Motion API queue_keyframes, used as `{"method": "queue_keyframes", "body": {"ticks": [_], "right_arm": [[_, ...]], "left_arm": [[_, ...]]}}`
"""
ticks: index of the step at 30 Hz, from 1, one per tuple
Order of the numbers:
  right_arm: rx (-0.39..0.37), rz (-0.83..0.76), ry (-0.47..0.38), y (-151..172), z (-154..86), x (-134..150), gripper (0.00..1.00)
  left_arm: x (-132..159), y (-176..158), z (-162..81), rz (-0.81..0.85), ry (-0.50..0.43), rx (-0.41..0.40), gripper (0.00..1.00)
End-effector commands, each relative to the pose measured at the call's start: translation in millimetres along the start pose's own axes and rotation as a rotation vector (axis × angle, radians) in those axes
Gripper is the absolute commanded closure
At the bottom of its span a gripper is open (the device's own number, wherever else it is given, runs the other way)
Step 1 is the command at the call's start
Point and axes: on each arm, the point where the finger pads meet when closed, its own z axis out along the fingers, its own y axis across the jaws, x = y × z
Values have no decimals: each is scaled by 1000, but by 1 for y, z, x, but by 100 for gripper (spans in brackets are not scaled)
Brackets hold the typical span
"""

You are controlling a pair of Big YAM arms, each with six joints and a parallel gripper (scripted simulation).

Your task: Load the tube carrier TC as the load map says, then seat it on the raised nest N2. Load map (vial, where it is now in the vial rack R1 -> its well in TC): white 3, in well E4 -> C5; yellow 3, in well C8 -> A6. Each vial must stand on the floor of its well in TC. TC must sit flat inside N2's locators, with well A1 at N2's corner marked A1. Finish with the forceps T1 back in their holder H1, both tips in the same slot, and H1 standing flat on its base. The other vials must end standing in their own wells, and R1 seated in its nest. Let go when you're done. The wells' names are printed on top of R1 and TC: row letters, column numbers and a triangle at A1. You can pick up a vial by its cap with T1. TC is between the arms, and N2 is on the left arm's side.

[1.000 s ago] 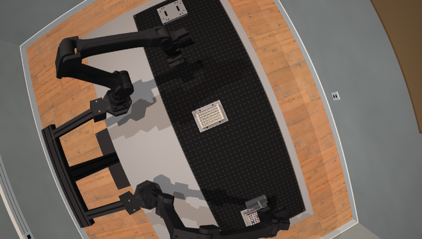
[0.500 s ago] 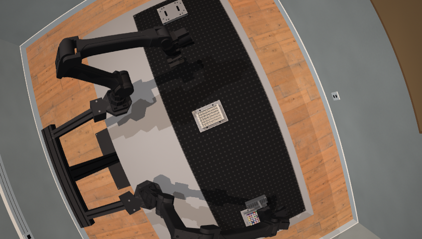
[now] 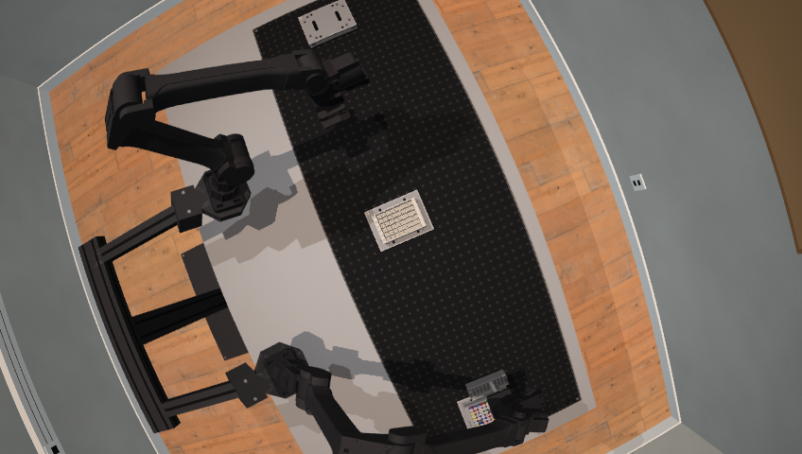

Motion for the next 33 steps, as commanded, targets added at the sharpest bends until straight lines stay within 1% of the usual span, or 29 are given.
{"method": "queue_keyframes", "body": {"ticks": [1,5,8,11,13,16,19,21,22,23,28,33], "right_arm": [[-7,5,8,3,18,0,76],[2,4,-4,-2,17,-6,76],[-7,5,7,3,26,0,76],[-4,3,-1,2,29,-5,76],[-6,6,8,3,35,1,76],[-2,4,-1,1,37,-4,76],[-8,3,6,4,45,-1,76],[-8,3,6,4,45,-1,76],[10,5,-14,-6,39,-10,76],[11,6,-15,-6,41,-11,76],[2,1,-10,0,52,-9,76],[-2,6,3,1,62,-1,76]], "left_arm": [[-12,2,-8,7,-28,2,0],[-12,2,-8,7,-28,2,0],[-12,2,-8,7,-28,2,0],[-12,2,-8,7,-28,2,0],[-12,2,-8,7,-28,2,0],[-12,2,-8,7,-28,2,0],[-12,2,-8,7,-28,2,0],[-12,2,-8,7,-28,2,0],[-12,2,-8,7,-28,2,0],[-12,2,-8,7,-28,2,0],[-12,2,-8,7,-28,2,0],[-12,2,-8,7,-28,2,0]]}}
